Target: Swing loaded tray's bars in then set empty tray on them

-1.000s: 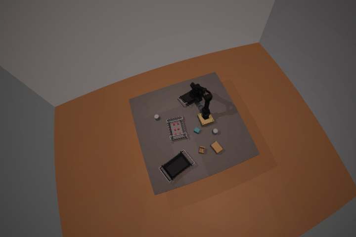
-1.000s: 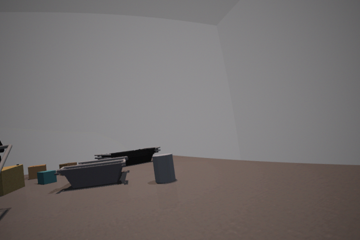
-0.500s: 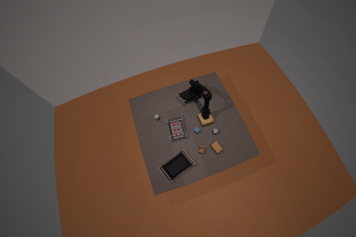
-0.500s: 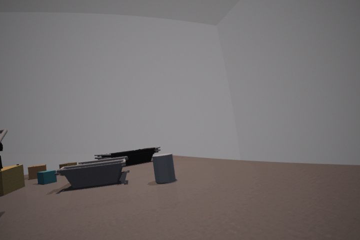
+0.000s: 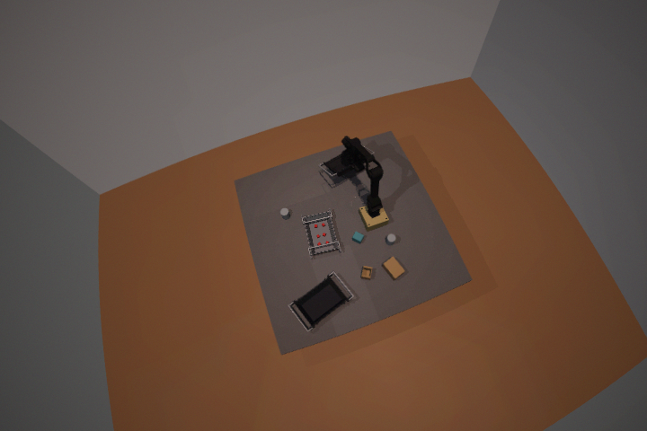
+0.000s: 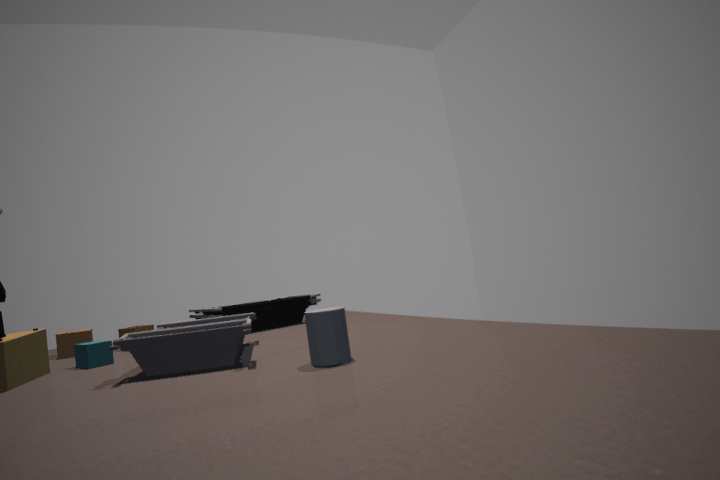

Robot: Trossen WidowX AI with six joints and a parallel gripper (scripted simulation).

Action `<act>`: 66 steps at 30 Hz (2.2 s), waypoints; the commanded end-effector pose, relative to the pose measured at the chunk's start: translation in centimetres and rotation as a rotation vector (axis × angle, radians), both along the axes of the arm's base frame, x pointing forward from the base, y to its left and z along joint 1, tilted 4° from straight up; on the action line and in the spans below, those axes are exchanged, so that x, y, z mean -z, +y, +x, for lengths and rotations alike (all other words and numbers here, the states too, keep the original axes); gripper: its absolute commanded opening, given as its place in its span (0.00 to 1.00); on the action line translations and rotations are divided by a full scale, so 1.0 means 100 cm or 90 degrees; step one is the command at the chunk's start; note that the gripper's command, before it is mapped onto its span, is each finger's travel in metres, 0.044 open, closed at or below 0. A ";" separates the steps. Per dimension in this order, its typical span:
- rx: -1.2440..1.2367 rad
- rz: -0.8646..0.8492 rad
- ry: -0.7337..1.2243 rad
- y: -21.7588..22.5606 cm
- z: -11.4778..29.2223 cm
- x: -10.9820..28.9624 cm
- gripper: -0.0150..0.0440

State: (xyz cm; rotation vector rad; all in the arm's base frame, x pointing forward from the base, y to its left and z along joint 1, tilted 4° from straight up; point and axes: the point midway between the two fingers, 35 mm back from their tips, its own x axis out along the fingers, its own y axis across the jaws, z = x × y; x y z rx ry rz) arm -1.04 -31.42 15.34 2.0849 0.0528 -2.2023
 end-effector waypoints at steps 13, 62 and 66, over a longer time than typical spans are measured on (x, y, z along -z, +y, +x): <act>0.003 -0.017 0.001 -0.007 0.000 -0.019 0.25; -0.192 -0.003 -0.001 0.009 0.120 -0.010 0.25; -0.216 -0.001 -0.001 0.014 0.135 -0.009 0.25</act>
